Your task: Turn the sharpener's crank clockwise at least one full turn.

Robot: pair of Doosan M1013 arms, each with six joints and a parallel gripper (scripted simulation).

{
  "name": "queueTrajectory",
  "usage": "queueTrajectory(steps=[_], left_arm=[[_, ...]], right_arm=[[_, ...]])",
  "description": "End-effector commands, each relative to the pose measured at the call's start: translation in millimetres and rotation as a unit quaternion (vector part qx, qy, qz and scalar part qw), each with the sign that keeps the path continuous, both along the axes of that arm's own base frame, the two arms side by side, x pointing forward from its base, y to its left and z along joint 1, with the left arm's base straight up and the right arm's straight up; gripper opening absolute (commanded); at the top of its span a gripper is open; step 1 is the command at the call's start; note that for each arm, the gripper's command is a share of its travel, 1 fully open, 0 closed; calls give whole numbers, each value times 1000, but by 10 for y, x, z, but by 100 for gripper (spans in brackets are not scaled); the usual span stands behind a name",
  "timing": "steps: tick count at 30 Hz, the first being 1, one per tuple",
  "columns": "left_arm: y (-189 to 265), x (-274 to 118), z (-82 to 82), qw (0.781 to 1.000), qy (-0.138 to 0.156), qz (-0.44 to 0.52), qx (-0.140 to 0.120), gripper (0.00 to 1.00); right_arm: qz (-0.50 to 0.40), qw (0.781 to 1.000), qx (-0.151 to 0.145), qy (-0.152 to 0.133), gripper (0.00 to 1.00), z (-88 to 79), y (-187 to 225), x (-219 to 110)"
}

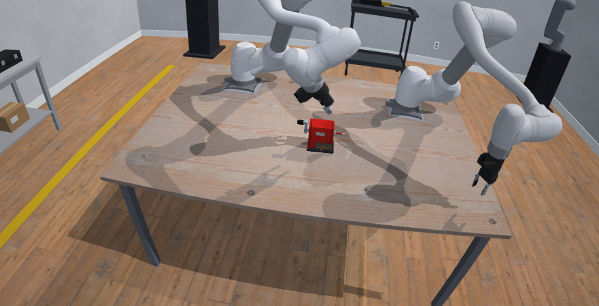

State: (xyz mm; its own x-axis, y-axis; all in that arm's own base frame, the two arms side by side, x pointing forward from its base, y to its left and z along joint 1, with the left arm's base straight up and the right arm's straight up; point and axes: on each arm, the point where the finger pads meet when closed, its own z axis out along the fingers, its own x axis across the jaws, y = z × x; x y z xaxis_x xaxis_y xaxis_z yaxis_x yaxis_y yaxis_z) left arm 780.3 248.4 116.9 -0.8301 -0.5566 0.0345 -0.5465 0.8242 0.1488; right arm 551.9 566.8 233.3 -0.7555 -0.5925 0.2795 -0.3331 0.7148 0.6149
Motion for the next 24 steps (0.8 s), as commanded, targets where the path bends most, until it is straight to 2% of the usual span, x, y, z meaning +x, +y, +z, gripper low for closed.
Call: queueTrajectory(steps=[1, 6, 21, 24], left_arm=[[3, 5, 19, 1000, -1, 0, 1, 100], [3, 5, 19, 1000, -1, 0, 1, 100], [3, 5, 19, 1000, -1, 0, 1, 100], [3, 5, 19, 1000, -1, 0, 1, 100]], right_arm=[[-19, 1000, -11, 3, 100, 8, -202, 81], [-34, 999, -18, 5, 100, 18, -355, 161], [-123, 990, -60, 18, 100, 74, -1262, 549], [-130, 989, -63, 20, 100, 79, -1331, 573]])
